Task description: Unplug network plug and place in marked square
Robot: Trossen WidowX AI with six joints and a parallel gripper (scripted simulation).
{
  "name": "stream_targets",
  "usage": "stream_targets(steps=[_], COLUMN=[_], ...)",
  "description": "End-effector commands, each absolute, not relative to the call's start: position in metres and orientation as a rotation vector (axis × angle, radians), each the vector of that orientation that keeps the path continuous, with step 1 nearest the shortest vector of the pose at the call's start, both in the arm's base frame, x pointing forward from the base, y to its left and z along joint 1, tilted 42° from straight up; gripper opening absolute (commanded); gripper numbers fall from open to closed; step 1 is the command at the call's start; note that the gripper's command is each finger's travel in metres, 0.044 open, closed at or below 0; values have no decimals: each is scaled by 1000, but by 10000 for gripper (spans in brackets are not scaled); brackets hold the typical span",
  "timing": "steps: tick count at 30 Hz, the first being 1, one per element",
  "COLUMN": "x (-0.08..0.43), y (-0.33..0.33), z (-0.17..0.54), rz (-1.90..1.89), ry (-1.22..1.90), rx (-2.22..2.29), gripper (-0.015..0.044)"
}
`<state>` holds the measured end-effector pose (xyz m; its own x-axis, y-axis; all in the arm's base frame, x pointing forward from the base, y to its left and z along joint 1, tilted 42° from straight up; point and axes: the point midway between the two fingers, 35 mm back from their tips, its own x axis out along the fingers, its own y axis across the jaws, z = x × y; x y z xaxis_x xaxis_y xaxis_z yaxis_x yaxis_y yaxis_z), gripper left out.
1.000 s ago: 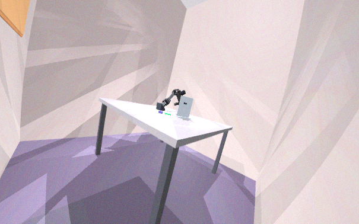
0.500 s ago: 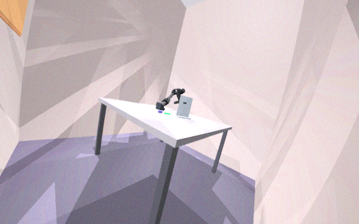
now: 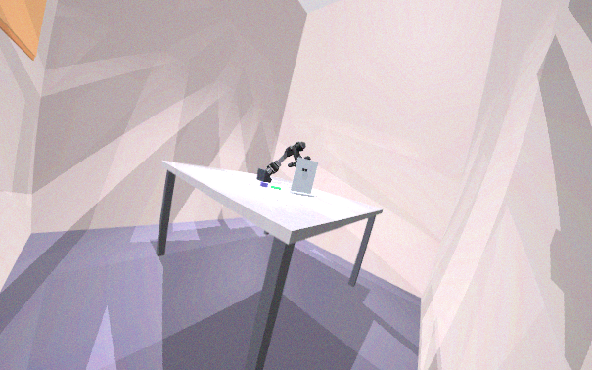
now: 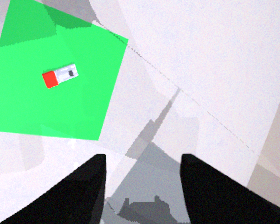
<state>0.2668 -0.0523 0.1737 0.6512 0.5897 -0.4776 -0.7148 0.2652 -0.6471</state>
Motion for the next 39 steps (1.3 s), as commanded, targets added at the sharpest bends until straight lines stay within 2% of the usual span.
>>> stream_targets(steps=[1,27,37,39], x=[266,253,253,253], y=[-59,-95,-95,-95], z=[182,232,232,232], rz=[885,873,873,873], ry=[144,124,124,124], rx=[-963,-959,-959,-959], gripper=[156,156,419,440])
